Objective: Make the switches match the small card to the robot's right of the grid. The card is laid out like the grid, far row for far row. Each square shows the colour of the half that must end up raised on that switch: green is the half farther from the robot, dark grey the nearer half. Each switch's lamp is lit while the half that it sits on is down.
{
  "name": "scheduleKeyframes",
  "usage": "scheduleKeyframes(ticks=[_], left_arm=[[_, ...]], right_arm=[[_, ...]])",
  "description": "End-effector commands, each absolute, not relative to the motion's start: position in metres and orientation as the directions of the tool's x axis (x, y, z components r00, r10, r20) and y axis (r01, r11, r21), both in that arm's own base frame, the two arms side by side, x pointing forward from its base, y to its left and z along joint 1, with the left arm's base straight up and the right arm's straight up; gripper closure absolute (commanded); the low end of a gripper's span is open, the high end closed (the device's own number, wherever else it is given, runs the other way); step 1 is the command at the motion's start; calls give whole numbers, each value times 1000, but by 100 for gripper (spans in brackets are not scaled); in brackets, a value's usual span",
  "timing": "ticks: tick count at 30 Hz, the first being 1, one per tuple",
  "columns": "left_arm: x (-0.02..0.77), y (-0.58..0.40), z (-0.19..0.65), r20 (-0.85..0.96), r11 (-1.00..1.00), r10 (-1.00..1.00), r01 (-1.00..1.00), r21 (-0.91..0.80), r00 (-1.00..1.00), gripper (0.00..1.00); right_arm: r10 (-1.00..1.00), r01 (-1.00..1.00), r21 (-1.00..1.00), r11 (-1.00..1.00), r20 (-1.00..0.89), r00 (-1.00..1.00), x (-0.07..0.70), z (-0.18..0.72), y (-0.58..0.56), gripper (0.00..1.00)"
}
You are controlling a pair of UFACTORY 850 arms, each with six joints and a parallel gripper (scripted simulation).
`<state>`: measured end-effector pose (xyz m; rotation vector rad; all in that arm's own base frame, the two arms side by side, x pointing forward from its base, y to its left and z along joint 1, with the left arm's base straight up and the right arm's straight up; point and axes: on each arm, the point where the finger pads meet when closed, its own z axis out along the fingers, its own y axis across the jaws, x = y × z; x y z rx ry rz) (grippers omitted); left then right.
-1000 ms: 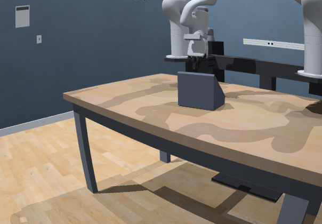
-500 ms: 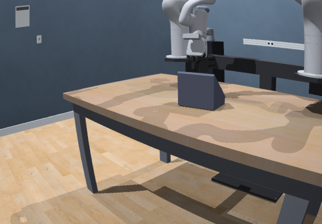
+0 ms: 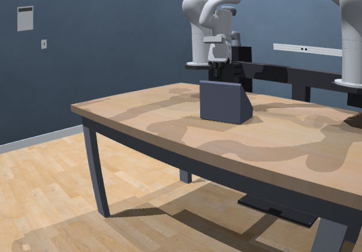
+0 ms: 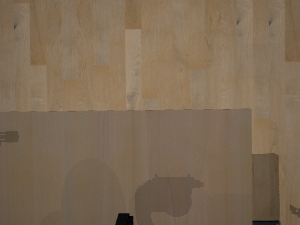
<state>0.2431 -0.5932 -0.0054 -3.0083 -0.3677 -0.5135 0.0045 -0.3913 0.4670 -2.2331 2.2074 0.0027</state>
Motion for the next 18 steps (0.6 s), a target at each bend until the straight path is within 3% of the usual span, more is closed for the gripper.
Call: scheduleKeyframes(ticks=[1, 18], left_arm=[[249, -592, -2, 333, -969, 222, 245, -29, 916, 100], [274, -581, 7, 326, -969, 215, 243, -47, 921, 100]], right_arm=[[-1000, -1000, 0, -12, 0, 12, 5, 468, -392, 0], [-1000, -1000, 0, -12, 0, 12, 5, 468, -392, 0]])
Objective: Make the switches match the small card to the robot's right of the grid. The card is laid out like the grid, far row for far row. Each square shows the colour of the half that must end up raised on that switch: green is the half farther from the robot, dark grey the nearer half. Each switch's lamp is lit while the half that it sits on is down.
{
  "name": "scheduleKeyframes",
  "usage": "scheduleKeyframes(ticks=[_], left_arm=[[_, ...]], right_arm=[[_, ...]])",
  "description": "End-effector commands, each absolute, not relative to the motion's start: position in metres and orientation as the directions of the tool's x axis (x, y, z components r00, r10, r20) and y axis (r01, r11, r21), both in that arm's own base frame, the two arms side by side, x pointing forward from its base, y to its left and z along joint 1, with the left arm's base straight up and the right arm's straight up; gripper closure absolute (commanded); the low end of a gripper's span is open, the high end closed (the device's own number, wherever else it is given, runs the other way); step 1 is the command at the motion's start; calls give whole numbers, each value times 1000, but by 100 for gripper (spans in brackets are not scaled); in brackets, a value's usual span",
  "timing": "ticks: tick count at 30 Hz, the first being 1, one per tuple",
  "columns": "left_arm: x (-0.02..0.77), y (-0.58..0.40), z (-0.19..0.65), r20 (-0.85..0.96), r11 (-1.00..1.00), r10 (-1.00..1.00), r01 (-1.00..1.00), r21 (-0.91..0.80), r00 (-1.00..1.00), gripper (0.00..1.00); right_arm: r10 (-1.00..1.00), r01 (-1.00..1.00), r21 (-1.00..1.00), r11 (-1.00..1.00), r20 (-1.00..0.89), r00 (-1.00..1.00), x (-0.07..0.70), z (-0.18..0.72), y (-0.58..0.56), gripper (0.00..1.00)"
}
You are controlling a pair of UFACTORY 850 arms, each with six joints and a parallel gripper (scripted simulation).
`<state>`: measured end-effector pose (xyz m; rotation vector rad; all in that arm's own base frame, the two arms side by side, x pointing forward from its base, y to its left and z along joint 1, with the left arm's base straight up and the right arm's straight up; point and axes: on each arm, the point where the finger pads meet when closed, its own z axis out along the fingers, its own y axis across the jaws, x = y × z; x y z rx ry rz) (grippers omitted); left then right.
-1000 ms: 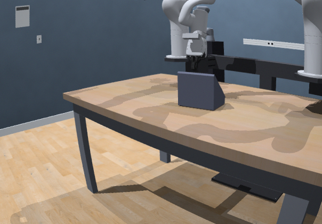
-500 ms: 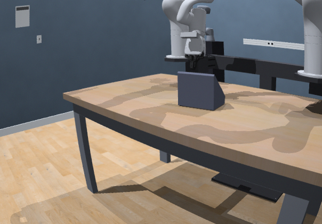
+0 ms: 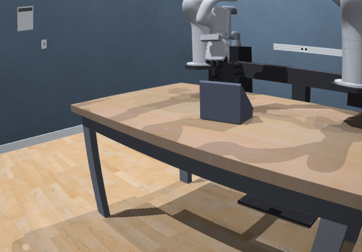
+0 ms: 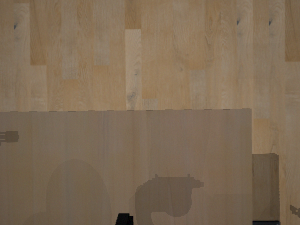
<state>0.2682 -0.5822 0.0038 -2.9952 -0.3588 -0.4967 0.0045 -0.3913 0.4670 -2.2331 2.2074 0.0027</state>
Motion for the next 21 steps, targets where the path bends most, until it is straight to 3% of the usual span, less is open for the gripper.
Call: scheduleKeyframes(ticks=[1, 21], left_arm=[[276, -580, 8, 325, -969, 214, 243, -48, 921, 100], [315, -559, 22, 310, -968, 204, 238, -76, 929, 100]], right_arm=[[-1000, -1000, 0, -12, 0, 12, 5, 468, -392, 0], [-1000, -1000, 0, -12, 0, 12, 5, 468, -392, 0]])
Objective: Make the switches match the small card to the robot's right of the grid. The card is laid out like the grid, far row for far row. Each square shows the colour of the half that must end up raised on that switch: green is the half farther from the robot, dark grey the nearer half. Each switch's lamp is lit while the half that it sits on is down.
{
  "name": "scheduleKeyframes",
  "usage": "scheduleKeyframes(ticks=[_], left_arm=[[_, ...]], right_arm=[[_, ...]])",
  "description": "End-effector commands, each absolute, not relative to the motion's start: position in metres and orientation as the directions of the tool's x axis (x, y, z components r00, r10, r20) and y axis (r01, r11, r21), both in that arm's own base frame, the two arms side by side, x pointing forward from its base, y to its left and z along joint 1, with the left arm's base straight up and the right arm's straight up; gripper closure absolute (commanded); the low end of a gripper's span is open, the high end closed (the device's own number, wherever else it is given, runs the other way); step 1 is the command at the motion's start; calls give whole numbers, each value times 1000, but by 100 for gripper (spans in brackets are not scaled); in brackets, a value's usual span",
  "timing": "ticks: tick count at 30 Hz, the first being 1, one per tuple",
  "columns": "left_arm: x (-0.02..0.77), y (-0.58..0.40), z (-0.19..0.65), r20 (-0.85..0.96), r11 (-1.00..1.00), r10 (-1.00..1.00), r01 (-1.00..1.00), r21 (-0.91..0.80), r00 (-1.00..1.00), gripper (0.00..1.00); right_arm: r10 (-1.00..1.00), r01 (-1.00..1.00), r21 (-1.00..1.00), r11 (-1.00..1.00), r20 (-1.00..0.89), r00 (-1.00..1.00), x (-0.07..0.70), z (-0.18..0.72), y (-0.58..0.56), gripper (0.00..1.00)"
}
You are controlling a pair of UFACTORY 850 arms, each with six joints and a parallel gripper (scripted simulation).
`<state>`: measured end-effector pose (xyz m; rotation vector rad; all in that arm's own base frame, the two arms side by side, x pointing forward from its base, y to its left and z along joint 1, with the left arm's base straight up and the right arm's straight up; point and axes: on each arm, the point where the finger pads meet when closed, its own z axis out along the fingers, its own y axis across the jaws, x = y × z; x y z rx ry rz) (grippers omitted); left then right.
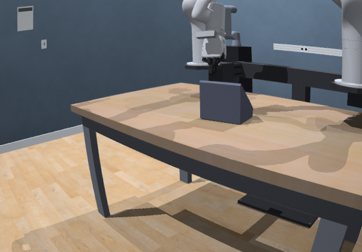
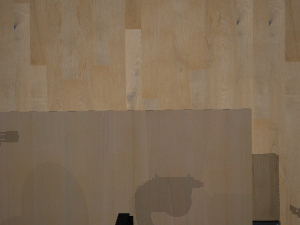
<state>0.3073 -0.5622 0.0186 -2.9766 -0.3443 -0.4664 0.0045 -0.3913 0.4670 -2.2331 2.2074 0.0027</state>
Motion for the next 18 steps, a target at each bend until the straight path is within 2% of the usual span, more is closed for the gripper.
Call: scheduleKeyframes(ticks=[1, 18], left_arm=[[317, -558, 23, 309, -968, 203, 238, -77, 929, 100], [355, -533, 38, 290, -968, 193, 231, -103, 937, 100]], right_arm=[[-1000, -1000, 0, -12, 0, 12, 5, 468, -392, 0], [-1000, -1000, 0, -12, 0, 12, 5, 468, -392, 0]])
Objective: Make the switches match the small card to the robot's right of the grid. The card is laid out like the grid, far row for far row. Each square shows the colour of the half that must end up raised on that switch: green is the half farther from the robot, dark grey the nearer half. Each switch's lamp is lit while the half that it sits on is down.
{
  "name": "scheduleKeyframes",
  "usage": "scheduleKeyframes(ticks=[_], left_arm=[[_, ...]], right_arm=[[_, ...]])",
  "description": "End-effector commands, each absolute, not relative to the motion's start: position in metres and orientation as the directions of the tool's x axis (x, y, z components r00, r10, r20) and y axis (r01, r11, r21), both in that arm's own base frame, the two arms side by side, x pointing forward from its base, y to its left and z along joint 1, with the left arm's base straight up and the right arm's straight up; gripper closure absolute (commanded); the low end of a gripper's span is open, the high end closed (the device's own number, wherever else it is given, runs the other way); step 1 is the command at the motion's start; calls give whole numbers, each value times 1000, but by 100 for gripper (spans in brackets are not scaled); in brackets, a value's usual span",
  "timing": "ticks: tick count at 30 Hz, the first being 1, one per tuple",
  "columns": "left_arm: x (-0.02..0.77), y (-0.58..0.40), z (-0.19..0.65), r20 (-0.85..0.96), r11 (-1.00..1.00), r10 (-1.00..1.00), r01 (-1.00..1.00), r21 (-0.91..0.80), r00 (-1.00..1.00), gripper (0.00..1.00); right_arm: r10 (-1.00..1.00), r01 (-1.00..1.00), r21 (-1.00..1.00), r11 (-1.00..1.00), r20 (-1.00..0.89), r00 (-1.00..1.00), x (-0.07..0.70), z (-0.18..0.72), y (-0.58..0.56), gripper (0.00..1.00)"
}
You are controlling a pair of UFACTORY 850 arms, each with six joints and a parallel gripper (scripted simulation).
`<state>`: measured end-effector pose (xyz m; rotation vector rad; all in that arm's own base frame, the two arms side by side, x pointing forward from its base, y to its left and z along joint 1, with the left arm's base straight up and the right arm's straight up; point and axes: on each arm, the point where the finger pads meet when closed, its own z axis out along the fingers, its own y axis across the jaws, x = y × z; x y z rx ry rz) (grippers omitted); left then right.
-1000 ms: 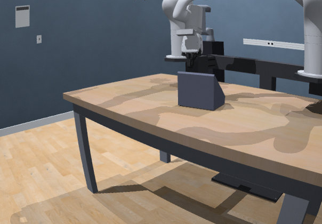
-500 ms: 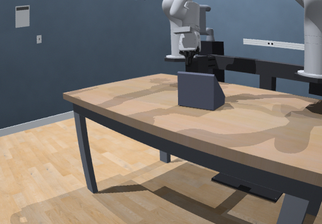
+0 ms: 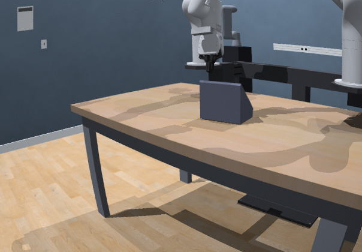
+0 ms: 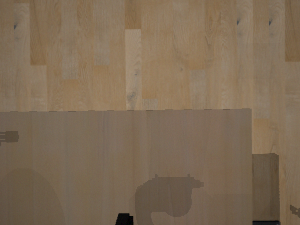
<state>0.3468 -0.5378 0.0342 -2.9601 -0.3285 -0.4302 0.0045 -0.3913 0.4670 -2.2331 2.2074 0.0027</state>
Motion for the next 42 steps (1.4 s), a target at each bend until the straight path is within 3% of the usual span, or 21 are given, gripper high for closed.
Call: scheduleKeyframes(ticks=[1, 42], left_arm=[[358, -531, 40, 288, -967, 192, 230, -105, 938, 100], [457, -442, 84, 213, -967, 165, 200, -158, 963, 100]], right_arm=[[-1000, -1000, 0, -12, 0, 12, 5, 468, -392, 0], [-1000, -1000, 0, -12, 0, 12, 5, 468, -392, 0]])
